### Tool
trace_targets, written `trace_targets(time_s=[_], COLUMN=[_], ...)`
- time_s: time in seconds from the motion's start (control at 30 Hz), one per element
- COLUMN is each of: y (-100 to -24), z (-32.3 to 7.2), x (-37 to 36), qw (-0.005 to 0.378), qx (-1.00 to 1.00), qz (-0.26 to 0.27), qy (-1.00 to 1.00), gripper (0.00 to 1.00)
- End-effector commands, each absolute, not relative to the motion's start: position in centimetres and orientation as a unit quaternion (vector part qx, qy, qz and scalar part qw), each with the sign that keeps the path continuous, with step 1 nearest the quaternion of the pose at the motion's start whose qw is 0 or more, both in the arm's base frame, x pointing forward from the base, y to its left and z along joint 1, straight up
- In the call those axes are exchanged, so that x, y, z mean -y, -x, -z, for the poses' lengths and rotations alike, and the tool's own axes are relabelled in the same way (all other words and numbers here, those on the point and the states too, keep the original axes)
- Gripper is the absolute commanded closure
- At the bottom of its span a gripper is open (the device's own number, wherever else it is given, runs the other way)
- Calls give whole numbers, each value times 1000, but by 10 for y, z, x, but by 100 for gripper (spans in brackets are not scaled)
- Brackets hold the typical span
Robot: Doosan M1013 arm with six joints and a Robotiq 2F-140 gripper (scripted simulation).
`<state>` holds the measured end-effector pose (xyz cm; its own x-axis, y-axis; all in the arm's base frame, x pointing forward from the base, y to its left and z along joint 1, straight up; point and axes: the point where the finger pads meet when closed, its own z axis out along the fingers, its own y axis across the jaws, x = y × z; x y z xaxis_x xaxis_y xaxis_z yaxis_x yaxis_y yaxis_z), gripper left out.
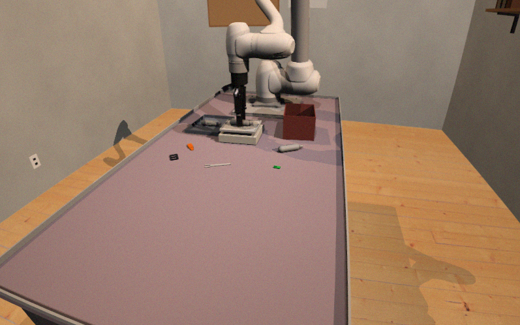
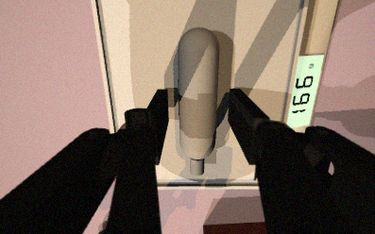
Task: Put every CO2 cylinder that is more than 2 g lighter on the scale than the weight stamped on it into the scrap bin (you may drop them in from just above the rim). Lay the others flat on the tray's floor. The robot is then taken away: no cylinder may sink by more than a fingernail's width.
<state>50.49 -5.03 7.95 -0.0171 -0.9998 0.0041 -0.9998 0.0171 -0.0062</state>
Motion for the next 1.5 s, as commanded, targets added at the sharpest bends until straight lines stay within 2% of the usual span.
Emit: trace_targets(time_s=[0.0,0.4,1.03,1.47], y=[-505,-505,-505,-501], z=[-80,-88,-180,-190], x=[50,50,50,50], qw=[1,1,1,1], qx=[-713,-713,-713,-736], qz=[4,4,4,4], qy=[701,701,701,677], gripper=[61,61,61,61])
